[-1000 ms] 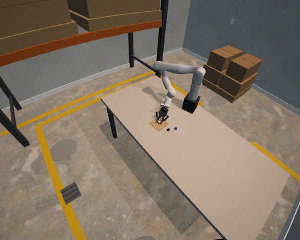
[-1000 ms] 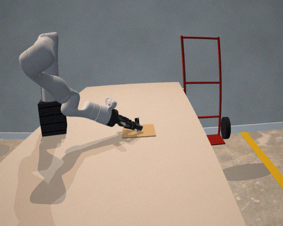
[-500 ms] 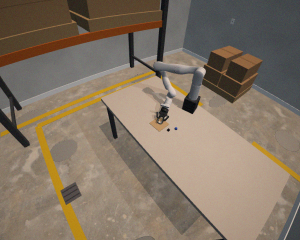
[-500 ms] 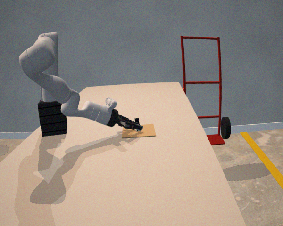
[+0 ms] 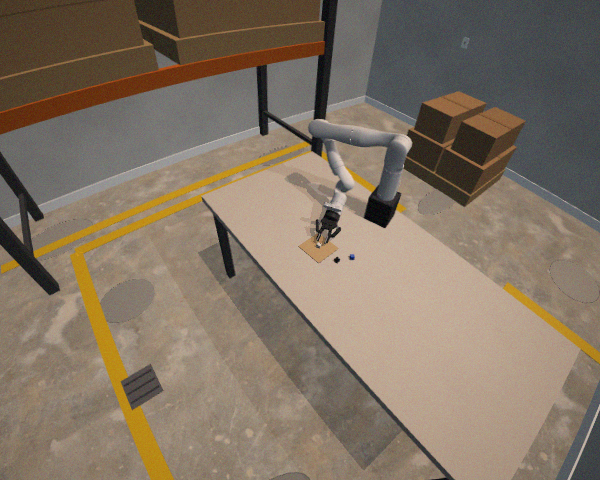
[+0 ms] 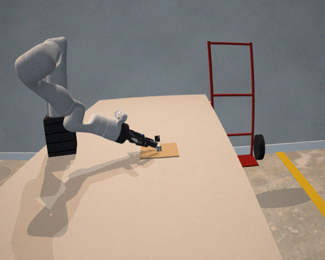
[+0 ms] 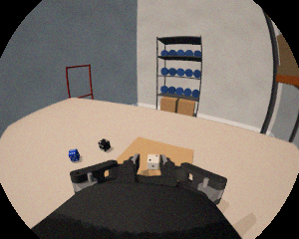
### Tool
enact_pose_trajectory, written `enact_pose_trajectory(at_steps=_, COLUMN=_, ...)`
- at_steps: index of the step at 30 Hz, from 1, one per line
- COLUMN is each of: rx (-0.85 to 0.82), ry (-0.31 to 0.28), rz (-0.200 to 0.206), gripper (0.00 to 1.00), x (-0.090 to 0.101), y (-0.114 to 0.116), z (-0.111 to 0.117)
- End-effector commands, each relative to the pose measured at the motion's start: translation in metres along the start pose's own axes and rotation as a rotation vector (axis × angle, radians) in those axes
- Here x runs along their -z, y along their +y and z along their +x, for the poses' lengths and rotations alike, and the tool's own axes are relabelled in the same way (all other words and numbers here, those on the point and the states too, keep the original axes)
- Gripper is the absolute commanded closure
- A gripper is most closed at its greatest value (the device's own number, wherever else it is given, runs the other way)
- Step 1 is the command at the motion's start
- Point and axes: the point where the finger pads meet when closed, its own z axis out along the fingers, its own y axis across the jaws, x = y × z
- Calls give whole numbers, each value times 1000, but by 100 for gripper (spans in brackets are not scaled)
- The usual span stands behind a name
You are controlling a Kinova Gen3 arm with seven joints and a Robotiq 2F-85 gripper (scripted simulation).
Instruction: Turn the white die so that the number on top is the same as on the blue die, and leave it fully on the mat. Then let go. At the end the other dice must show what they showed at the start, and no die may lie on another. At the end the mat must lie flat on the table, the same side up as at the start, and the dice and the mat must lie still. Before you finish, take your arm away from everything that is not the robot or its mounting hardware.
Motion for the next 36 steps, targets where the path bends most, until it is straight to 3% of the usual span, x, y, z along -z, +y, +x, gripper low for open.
enact_pose_trajectory(at_steps=1, rx=0, ry=0, rz=-12, gripper=65, x=8, y=6, z=1)
enact_pose_trajectory(at_steps=7, rx=0, ry=0, rz=-12, gripper=65, x=23, y=5, z=1)
enact_pose_trajectory(at_steps=17, rx=0, ry=0, rz=-12, gripper=65, x=25, y=5, z=3)
enact_pose_trajectory(at_steps=30, rx=0, ry=0, rz=-12, gripper=65, x=48, y=5, z=46)
enact_pose_trajectory(at_steps=36, rx=0, ry=0, rz=-12, gripper=65, x=52, y=5, z=53)
